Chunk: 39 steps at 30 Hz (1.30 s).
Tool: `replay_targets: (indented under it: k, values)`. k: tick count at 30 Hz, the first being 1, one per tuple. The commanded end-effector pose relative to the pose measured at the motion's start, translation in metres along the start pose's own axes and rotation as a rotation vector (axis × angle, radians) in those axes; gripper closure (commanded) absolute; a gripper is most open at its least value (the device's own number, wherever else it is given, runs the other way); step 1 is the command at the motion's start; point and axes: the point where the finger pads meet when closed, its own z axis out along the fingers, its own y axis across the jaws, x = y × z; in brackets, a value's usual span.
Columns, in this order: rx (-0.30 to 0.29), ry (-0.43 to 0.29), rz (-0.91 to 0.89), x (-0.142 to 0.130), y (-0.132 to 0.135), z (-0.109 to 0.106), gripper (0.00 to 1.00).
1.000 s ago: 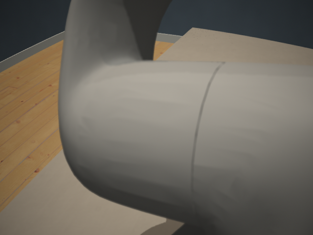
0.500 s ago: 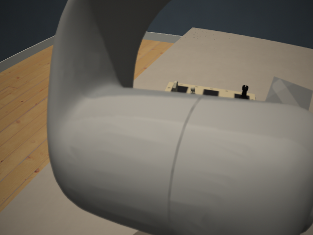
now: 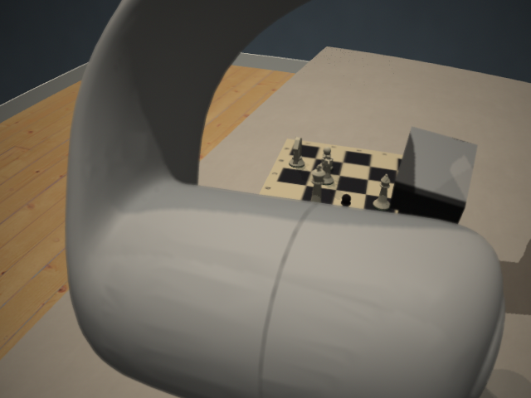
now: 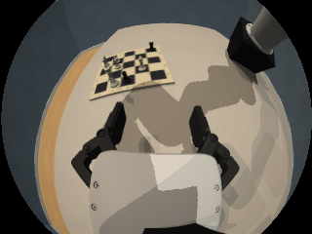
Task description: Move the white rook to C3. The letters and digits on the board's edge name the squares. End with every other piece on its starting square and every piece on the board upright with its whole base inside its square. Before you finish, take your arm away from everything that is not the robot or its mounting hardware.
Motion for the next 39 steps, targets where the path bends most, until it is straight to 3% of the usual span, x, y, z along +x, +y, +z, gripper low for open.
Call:
replay_targets:
  k: [1,2,15,17,39]
  values:
    - [0.036,0.029,-0.021,0.000,-0.014,0.005,0.00]
    - [0.066,0.054,-0.040,0.000,-0.026,0.009,0.00]
    - [0.066,0.054,-0.040,0.000,-0.026,0.009,0.00]
    - [0.109,0.095,-0.067,0.001,-0.043,0.015,0.00]
    - [0.142,0.131,-0.088,0.002,-0.057,0.019,0.00]
